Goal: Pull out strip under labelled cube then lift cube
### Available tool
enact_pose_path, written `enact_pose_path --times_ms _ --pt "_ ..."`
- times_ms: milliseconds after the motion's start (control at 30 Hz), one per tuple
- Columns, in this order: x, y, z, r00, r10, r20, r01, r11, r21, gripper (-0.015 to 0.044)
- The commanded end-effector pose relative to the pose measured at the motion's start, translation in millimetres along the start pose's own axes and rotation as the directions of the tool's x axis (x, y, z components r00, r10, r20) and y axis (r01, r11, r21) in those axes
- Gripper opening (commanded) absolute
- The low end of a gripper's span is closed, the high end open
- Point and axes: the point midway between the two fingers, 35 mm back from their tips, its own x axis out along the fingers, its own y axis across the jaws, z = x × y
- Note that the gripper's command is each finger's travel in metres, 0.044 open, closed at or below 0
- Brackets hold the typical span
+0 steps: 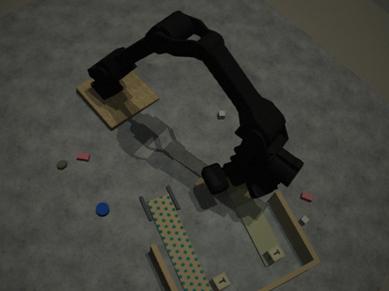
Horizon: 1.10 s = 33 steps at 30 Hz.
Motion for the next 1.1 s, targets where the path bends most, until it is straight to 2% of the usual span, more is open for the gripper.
enact_pose_path --times_ms 0,1067 --pt "1.3 -0.4 0.1 1.000 -0.003 0.001 0.003 1.000 0.004 0.0000" --pt "4.5 0.2 1.2 1.000 -0.003 0.001 0.003 1.000 0.004 0.0000"
